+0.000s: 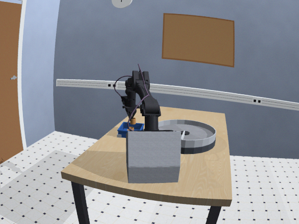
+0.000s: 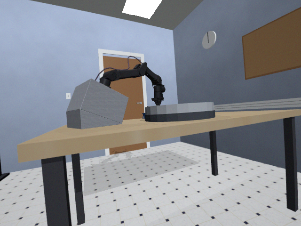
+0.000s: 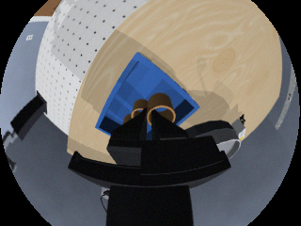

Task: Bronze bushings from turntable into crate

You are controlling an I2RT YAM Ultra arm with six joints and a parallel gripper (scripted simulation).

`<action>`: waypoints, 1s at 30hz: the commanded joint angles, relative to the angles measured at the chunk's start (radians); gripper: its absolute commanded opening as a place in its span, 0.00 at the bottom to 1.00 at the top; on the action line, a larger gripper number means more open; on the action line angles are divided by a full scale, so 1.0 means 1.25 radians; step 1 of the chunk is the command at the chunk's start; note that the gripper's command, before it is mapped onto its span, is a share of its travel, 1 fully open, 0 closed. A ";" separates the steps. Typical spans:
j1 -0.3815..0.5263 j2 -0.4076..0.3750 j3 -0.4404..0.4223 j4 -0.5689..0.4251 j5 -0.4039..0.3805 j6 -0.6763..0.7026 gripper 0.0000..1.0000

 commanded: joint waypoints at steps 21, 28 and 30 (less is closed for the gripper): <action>0.007 -0.029 -0.020 0.020 -0.004 0.004 0.00; 0.007 -0.029 -0.020 0.020 -0.004 0.004 0.00; 0.007 -0.029 -0.020 0.020 -0.004 0.004 0.00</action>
